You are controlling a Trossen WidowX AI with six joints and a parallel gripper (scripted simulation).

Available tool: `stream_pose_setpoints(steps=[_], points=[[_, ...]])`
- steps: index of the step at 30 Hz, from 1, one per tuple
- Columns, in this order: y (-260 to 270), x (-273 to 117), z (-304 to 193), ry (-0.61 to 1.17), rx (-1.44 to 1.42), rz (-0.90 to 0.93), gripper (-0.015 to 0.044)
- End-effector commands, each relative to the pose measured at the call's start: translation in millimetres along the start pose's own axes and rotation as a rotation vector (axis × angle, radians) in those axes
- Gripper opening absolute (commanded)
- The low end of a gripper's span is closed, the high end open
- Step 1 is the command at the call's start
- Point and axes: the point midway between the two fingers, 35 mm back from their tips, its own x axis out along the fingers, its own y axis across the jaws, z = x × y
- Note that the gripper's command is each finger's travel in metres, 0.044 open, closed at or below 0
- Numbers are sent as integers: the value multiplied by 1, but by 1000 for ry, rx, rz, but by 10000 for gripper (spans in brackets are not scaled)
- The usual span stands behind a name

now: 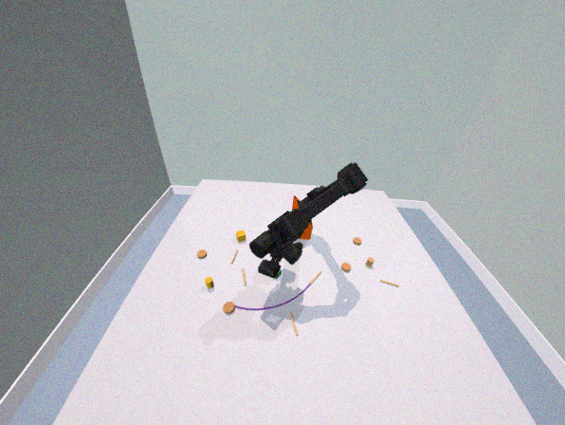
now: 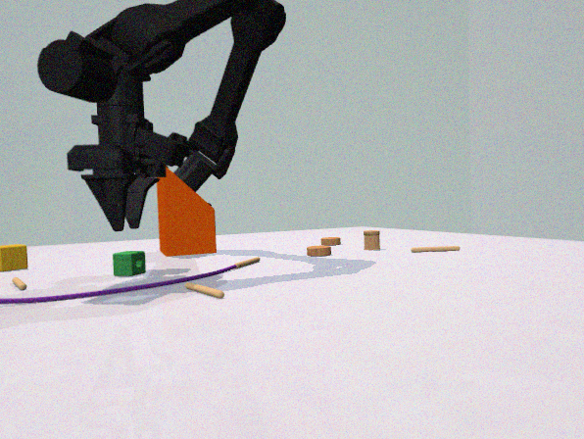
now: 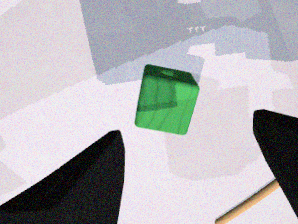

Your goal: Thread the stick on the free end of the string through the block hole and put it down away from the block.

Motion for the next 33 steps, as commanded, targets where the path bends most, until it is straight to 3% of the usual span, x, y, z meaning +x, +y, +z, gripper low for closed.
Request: stream_pose_setpoints(steps=[1, 8, 17, 33], points=[[0, 0, 0, 0, 0, 0, 237], [0, 0, 0, 0, 0, 0, 237], [0, 0, 0, 0, 0, 0, 0], [0, 0, 0, 0, 0, 0, 0]])
